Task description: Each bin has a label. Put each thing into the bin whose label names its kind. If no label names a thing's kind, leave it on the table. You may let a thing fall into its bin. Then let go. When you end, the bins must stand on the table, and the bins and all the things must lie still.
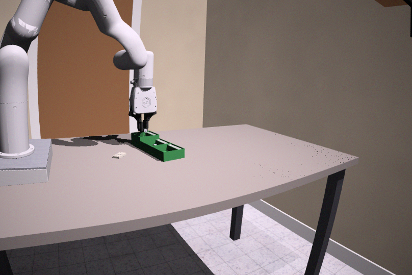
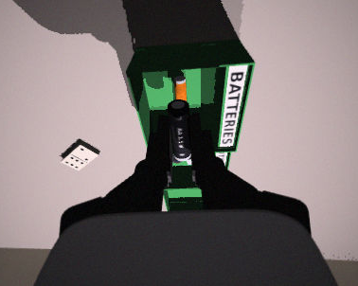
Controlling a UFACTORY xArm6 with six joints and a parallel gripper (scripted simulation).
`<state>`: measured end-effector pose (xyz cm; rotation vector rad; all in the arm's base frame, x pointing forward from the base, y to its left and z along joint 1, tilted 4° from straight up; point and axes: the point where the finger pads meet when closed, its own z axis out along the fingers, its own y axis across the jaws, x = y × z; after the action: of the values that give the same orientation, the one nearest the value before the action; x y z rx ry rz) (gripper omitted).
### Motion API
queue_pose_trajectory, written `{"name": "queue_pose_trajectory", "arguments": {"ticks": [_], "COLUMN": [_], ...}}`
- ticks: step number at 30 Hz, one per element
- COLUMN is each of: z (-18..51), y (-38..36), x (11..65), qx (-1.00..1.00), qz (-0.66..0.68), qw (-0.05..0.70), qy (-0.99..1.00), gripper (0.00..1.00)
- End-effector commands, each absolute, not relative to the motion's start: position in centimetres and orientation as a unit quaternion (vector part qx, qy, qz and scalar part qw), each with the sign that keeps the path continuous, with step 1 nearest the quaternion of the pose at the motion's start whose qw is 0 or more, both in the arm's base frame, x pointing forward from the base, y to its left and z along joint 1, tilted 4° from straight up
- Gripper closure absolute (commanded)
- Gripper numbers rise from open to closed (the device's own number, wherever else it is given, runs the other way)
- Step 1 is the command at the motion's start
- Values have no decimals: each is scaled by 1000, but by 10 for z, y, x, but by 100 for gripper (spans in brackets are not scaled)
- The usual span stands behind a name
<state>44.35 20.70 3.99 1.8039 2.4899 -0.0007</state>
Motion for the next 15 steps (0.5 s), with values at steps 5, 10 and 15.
{"name": "queue_pose_trajectory", "arguments": {"ticks": [5,10,15], "z": [28,18,11], "y": [207,207,207], "x": [446,447,447], "qx": [586,586,586], "qz": [2,2,2], "qw": [35,35,35], "qy": [809,809,809], "gripper": [100,100,100]}}
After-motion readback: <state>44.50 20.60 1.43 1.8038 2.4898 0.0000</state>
